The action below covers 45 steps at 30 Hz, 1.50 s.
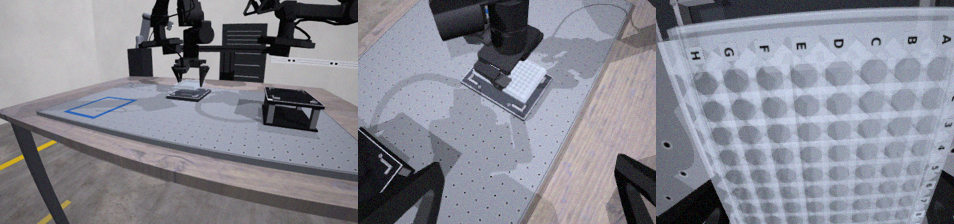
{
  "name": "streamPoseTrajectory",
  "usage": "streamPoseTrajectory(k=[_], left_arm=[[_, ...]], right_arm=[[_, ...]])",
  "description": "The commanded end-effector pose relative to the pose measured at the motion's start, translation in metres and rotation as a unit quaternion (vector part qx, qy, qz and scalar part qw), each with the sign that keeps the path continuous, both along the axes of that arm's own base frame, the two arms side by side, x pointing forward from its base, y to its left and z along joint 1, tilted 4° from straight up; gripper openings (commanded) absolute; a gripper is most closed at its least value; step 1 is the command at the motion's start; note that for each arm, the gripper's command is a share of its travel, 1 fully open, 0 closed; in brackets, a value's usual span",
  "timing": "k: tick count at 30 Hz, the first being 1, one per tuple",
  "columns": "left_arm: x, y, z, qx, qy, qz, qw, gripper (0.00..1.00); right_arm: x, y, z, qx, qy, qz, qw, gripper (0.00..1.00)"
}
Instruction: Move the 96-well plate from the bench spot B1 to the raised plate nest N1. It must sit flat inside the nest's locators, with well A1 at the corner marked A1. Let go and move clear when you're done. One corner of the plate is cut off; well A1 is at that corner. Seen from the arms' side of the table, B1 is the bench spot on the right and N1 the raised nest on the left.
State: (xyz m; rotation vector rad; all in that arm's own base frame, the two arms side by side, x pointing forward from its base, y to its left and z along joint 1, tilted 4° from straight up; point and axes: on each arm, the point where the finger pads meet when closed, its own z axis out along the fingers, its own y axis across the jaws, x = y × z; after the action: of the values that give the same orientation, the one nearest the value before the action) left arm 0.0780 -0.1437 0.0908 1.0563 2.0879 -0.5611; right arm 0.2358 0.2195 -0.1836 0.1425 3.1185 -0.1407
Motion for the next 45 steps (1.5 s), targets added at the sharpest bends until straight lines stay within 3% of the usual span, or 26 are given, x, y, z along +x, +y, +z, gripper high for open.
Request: streamPoseTrajectory(k=[1, 45], left_arm=[[-0.001, 0.001, 0.002, -0.003, -0.001, 0.000, 1.000, 1.00], [-0.001, 0.001, 0.002, -0.003, -0.001, 0.000, 1.000, 1.00]], right_arm=[[0.015, 0.016, 0.012, 0.019, -0.032, 0.001, 0.999, 0.82], [0.011, 0.011, -0.005, 0.015, -0.018, 0.004, 1.000, 0.82]])
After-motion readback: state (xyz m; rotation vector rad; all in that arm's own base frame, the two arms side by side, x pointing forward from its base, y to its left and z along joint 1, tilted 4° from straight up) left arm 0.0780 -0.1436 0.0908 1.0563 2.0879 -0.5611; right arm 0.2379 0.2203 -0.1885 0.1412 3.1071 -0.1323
